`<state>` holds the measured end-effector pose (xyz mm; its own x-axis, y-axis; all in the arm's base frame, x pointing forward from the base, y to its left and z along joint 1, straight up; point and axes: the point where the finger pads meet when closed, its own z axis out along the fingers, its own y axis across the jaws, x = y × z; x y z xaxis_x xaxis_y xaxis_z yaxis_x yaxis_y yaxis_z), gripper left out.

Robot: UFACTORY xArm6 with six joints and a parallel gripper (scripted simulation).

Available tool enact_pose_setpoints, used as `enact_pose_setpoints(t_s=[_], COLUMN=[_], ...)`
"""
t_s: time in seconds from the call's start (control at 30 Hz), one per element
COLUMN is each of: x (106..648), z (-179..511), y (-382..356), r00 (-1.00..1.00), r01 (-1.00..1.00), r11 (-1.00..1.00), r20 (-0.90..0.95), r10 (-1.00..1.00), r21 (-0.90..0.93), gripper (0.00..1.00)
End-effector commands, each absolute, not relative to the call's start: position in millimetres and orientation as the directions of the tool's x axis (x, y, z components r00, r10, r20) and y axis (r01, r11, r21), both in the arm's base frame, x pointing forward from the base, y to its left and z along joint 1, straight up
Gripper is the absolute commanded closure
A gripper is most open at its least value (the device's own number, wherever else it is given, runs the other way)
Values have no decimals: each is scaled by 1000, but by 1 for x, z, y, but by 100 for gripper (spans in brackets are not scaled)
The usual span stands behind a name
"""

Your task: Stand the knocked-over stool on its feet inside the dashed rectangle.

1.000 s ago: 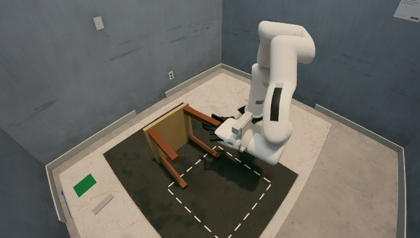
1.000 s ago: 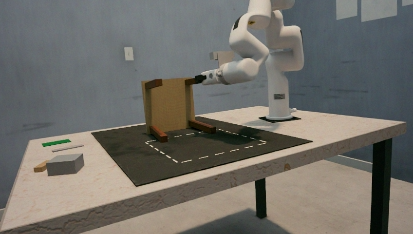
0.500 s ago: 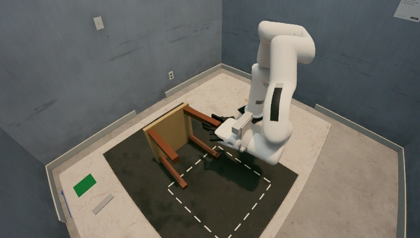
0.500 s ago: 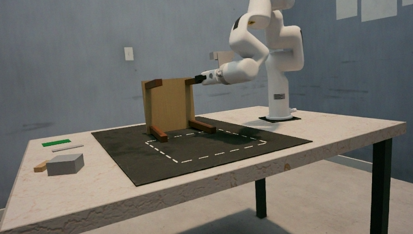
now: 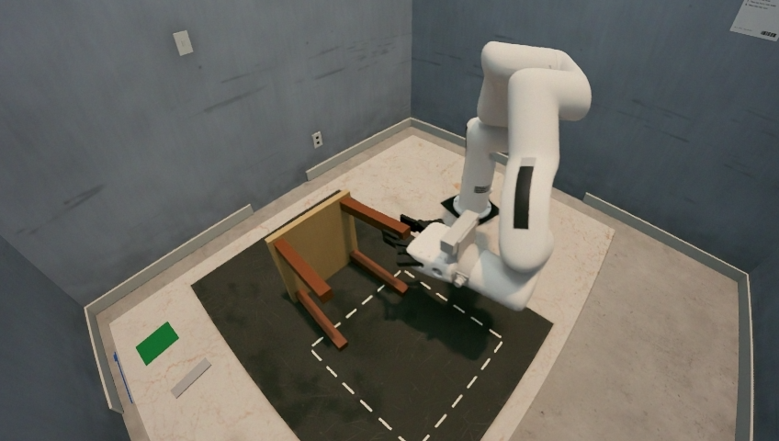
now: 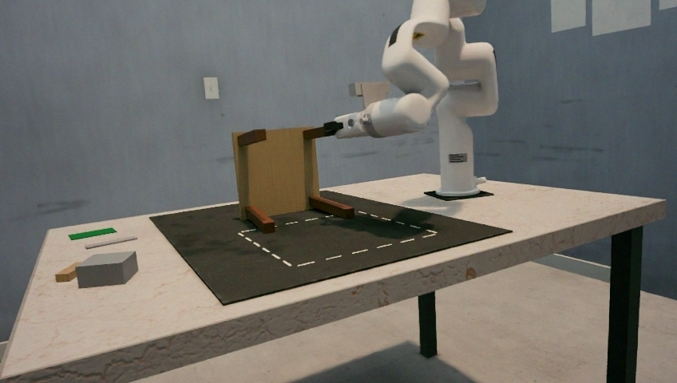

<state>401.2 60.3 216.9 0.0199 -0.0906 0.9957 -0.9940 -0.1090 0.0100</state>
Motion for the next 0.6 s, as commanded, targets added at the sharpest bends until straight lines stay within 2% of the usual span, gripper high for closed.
enact_pose_setpoints(t_s=[0.0,0.57], x=[399,395], z=[220,224], y=[84,122], r00=[17,17], r01=[-994,-994], r11=[-108,-108], r20=[996,996], r10=[-92,-92], r21=[7,7], gripper=[45,45])
